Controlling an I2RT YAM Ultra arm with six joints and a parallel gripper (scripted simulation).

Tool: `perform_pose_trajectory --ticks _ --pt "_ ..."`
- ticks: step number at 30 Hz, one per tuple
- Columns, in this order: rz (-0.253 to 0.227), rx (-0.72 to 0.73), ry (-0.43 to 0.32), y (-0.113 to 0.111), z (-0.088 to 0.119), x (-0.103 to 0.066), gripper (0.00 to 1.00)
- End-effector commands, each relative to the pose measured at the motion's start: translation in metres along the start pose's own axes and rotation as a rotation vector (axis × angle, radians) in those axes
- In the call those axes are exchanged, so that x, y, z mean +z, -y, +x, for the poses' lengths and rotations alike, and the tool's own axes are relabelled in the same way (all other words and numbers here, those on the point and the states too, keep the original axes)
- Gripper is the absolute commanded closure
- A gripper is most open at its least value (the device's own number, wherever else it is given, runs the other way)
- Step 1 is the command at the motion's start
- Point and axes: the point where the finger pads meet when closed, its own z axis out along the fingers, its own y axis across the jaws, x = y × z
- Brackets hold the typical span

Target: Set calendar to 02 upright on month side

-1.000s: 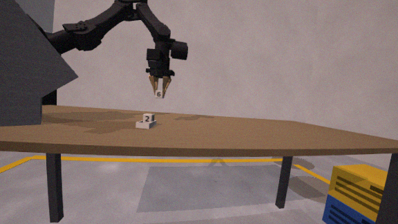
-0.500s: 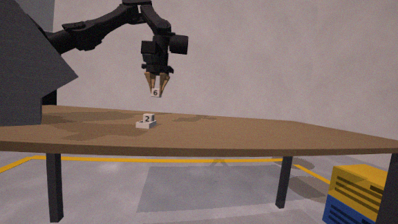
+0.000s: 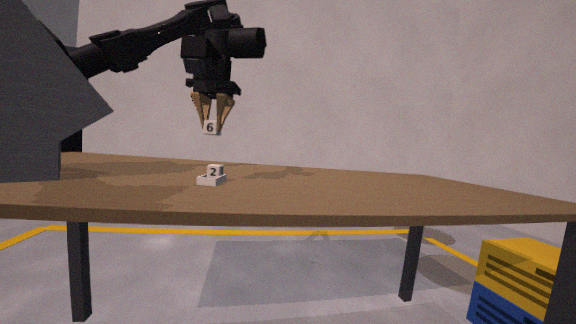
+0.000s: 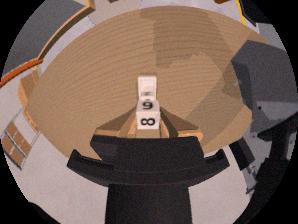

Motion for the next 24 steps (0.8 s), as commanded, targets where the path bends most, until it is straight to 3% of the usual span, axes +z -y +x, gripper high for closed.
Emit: perform_pose_trajectory --ticks 1,15,24 --pt "-0.008 -0.014 0.002 -0.002 0.0 -0.002 0.74" --pt "-0.008 -0.014 0.003 -0.003 0.0 0.011 0.74" --pt "-0.008 -0.014 0.003 -0.003 -0.001 0.039 0.74"
